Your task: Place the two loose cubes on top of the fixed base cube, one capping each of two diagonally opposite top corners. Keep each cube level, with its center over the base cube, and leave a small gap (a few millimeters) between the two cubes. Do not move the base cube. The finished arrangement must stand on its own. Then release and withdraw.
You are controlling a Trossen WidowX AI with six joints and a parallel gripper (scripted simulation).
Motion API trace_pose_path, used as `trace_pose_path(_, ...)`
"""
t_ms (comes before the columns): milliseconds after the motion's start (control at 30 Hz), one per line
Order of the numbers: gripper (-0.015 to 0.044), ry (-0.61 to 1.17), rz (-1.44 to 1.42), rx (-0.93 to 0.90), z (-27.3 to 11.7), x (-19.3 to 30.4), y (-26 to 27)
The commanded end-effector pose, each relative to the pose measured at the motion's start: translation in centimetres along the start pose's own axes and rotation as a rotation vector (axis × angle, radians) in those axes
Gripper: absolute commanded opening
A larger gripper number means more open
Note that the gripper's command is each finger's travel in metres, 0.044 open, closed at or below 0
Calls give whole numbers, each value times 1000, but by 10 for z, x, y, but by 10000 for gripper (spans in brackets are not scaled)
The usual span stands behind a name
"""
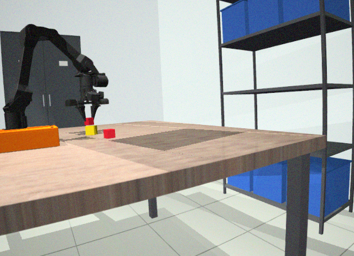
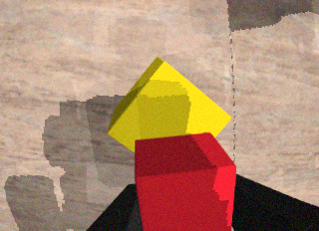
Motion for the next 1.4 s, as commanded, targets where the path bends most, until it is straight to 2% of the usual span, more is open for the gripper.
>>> trace_pose_path(0,105,5,3,0,1,0,0)
trace_pose_path(367,105,5,3,0,1,0,0)
trace_pose_path(500,205,5,3,0,1,0,0)
trace_pose_path(1367,205,0,0,1,-20,0,0)
Point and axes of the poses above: the point midway between the two fingers, 35 mm back from their tips, its own z axis out along the fingers, its own y axis across the jaws, x = y × z, the point moved 9 cm from there along -z, back along the fingers, and after that the axes turned 5 degrees about -z, right-handed, at the moved point
